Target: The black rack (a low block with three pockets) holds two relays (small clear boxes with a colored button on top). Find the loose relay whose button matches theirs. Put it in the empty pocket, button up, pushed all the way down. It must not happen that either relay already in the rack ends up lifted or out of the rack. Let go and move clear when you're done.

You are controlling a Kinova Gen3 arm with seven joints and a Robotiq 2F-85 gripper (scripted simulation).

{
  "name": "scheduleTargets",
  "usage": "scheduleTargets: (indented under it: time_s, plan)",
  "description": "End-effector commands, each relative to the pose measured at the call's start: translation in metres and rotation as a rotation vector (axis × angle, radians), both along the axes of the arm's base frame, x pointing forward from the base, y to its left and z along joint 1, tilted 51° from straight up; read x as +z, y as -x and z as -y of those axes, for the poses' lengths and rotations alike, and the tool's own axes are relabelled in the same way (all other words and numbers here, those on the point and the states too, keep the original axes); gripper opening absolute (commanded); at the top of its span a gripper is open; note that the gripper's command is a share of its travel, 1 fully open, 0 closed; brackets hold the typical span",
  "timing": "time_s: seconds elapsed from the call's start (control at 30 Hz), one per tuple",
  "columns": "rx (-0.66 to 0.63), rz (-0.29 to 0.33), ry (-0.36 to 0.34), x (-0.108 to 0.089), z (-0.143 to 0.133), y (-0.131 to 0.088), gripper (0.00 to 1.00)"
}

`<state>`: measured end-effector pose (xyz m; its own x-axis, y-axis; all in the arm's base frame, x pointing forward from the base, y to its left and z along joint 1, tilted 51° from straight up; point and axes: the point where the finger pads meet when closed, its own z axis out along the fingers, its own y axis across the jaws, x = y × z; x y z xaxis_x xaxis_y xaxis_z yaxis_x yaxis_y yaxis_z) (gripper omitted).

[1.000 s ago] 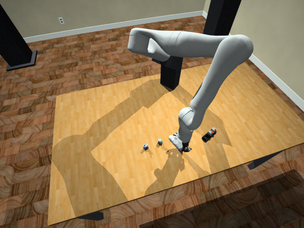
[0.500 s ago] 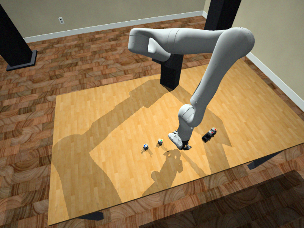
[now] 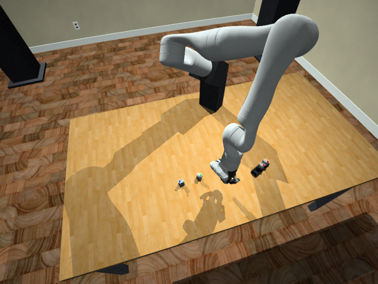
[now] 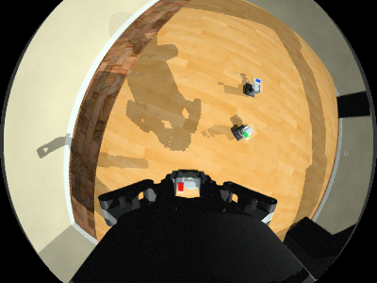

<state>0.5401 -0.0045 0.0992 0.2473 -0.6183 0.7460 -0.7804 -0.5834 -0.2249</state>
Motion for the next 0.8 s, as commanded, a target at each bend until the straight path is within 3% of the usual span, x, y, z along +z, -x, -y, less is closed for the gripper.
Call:
scheduleTargets:
  time_s: [0.0, 0.6, 0.77]
  plan:
    - [0.011, 0.003, -0.005, 0.006, -0.011, 0.003, 0.0]
    - [0.011, 0.003, -0.005, 0.016, -0.02, 0.013, 0.0]
    - [0.022, 0.014, 0.002, -0.005, -0.05, 0.005, 0.0]
